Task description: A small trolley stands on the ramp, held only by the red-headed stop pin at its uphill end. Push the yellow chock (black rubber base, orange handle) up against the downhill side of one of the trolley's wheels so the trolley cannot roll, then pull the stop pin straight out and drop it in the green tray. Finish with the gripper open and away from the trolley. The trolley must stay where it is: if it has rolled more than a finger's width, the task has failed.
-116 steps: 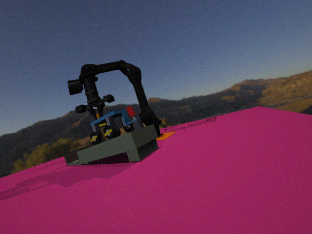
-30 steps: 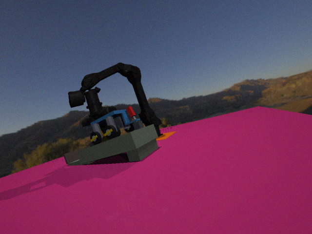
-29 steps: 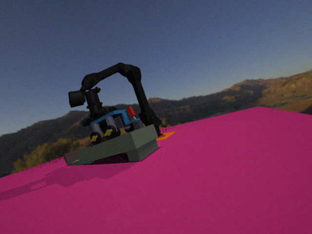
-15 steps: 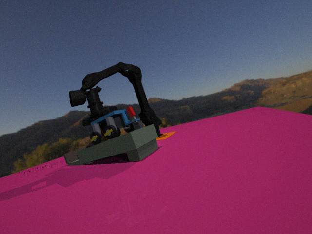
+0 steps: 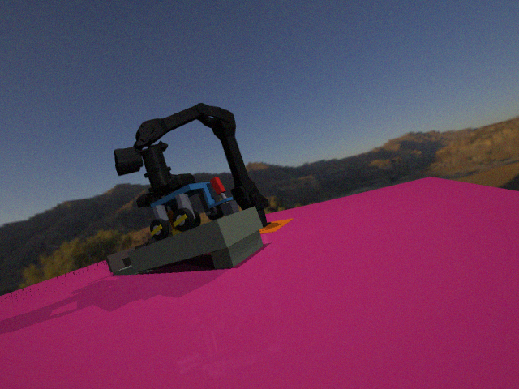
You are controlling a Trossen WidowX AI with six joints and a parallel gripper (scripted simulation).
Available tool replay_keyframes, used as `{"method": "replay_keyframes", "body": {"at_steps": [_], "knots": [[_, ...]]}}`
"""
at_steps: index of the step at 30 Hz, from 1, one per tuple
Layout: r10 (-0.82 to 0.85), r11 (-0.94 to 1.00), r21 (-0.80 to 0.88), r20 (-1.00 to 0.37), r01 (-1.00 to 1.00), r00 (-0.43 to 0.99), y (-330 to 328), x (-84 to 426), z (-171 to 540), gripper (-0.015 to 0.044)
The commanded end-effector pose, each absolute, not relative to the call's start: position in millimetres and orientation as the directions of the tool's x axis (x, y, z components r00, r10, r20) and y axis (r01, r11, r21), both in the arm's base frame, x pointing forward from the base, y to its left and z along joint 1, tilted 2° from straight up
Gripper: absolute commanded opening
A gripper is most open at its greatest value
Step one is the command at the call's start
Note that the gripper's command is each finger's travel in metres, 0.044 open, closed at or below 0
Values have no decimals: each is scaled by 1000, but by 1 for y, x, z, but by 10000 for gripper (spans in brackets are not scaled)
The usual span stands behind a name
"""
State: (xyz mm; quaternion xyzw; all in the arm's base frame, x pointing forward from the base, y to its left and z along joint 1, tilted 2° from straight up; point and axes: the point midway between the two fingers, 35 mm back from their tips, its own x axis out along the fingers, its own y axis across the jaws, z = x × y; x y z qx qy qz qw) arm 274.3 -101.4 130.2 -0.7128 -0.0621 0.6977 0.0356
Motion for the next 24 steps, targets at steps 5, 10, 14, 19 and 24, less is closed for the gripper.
{"method": "replay_keyframes", "body": {"at_steps": [5, 10, 14, 19, 24], "knots": [[141, -989, -140, -990, 41, 29, -106, 274, 157, 190], [141, -989, -140, -990, 41, 29, -108, 274, 174, 190], [138, -990, -137, -990, 38, 27, -109, 274, 174, 216], [134, -990, -131, -990, 58, 40, -108, 276, 175, 242], [98, -975, -63, -982, 215, 160, -106, 298, 189, 190]]}}
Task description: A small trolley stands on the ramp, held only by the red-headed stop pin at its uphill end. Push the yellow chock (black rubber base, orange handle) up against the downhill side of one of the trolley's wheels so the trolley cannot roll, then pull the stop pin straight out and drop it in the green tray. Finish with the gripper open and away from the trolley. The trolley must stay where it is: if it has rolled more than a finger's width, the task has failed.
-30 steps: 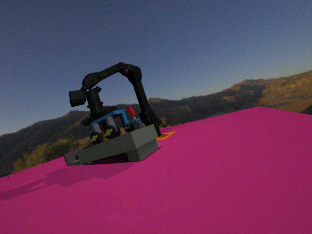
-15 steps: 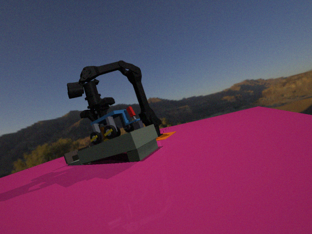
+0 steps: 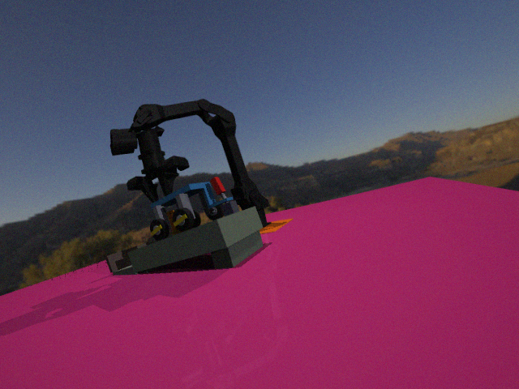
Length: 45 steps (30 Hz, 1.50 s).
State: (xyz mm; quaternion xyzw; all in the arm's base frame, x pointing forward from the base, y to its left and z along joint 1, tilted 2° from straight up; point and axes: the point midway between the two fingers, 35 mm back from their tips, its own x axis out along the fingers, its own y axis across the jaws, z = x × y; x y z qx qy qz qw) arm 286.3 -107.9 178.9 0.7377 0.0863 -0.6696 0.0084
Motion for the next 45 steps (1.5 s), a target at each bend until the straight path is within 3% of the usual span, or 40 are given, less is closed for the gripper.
{"method": "replay_keyframes", "body": {"at_steps": [1, 12, 21, 45], "knots": [[88, -965, -33, -975, 262, 203, -106, 306, 196, 190], [242, -524, -3, -959, 852, 145, -8, 317, 217, 190], [336, 4, 57, -940, 998, 52, 65, 304, 234, 190], [337, 35, 44, -941, 998, 29, 75, 305, 211, 190]]}}
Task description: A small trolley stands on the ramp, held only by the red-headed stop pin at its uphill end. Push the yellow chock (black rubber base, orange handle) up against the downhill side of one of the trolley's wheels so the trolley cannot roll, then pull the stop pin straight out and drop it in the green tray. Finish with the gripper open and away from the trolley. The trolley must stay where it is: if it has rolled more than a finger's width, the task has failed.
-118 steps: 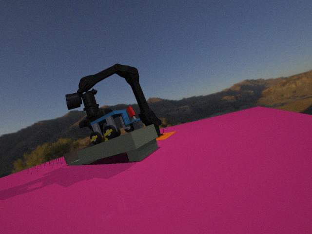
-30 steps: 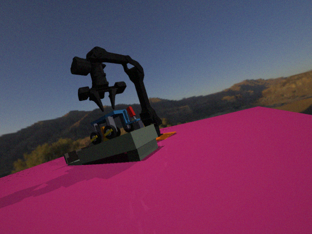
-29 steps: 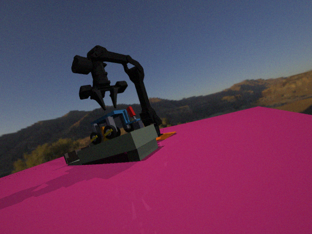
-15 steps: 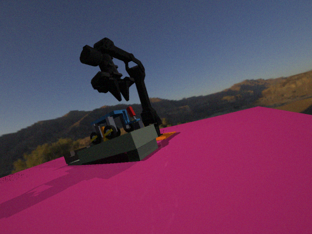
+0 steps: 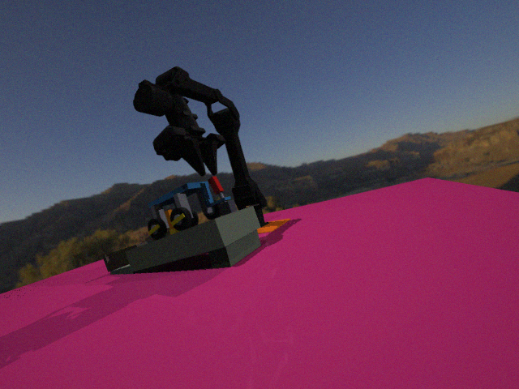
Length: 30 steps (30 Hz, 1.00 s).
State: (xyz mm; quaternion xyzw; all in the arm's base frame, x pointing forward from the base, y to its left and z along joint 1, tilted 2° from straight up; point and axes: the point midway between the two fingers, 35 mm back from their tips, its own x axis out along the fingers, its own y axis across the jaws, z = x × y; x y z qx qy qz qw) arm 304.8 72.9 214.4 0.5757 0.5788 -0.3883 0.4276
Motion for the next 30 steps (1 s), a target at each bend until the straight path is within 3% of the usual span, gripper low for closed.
{"method": "replay_keyframes", "body": {"at_steps": [1, 30], "knots": [[337, 36, 43, -941, 998, 29, 75, 305, 210, 190], [339, 37, 42, -941, 998, 27, 89, 306, 173, 190]]}}
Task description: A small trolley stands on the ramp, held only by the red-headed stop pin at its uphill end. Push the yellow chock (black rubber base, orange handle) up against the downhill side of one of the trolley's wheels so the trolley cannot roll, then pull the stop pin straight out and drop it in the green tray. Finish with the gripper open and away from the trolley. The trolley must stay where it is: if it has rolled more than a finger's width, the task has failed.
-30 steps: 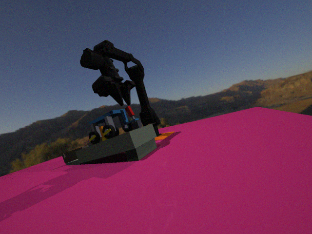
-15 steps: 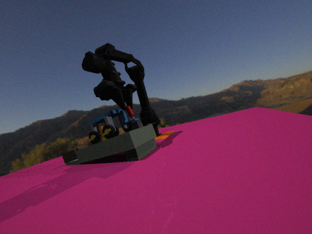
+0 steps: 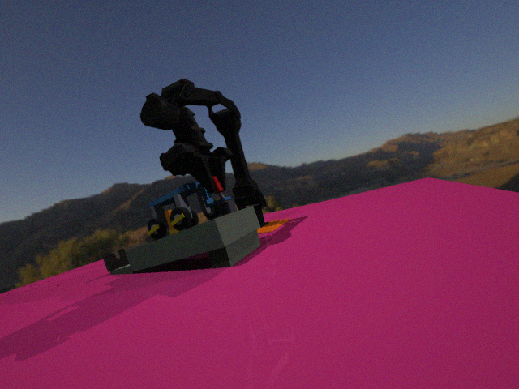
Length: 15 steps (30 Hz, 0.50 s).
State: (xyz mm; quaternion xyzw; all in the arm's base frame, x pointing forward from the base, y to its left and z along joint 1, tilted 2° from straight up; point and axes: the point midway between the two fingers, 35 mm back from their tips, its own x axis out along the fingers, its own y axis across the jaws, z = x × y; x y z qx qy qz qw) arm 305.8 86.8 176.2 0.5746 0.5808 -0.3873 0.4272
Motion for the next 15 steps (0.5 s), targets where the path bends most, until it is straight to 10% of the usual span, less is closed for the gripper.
{"method": "replay_keyframes", "body": {"at_steps": [1, 15], "knots": [[339, 37, 42, -941, 998, 27, 89, 306, 172, 190], [337, 40, 41, -941, 998, 25, 89, 306, 171, 19]]}}
